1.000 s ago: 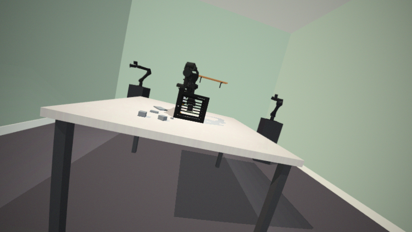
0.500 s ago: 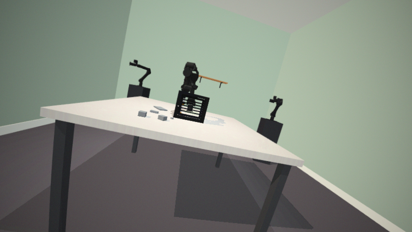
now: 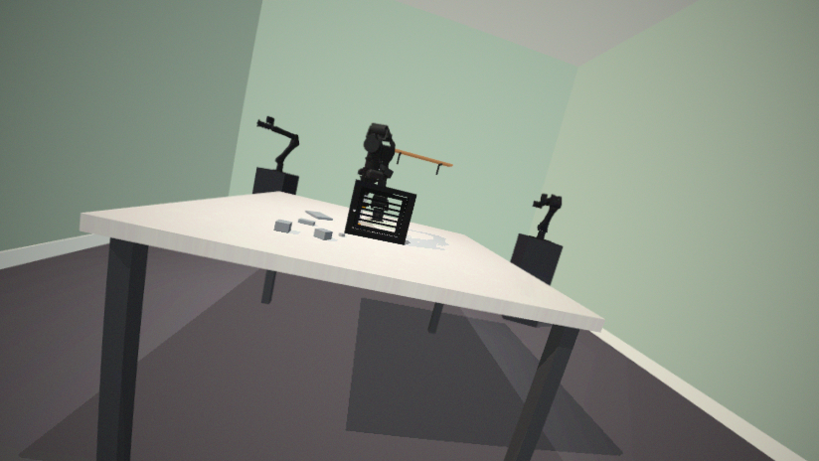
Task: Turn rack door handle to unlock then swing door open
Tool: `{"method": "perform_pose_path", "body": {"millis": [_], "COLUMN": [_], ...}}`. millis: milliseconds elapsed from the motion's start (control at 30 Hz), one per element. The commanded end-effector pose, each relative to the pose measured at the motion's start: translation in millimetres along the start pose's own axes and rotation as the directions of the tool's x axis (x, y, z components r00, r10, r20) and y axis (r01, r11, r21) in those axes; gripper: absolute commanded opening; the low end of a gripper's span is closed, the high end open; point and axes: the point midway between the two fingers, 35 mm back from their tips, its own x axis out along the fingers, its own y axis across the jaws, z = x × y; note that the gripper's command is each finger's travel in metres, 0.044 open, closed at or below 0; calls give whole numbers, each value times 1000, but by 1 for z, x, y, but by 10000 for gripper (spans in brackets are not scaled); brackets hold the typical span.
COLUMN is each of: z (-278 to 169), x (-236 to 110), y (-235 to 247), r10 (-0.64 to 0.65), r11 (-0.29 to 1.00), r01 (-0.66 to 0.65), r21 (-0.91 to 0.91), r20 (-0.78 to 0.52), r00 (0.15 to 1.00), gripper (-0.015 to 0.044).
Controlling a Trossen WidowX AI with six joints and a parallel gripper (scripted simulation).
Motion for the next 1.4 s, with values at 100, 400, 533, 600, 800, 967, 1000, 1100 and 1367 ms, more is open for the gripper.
{"method": "perform_pose_path", "body": {"millis": [100,400,533,600,800,967,1000,1100,1367], "z": [0,1,2,3,6,10,11,14,25], "x": [1,1,1,1,1,1,1,1,1], "y": [0,0,3,4,10,15,16,21,34], "r10": [1,1,1,1,2,2,2,2,3], "r11": [1000,1000,998,994,972,943,935,912,835], "r01": [-1,-1,-1,-2,-3,-3,-3,-4,-6], "r21": [-2,1,70,113,237,334,353,411,550], "r20": [4,4,4,4,4,4,4,5,6], "r00": [1000,1000,1000,1000,1000,1000,1000,1000,1000], "gripper": [62,27,27,27,27,27,27,27,27]}}
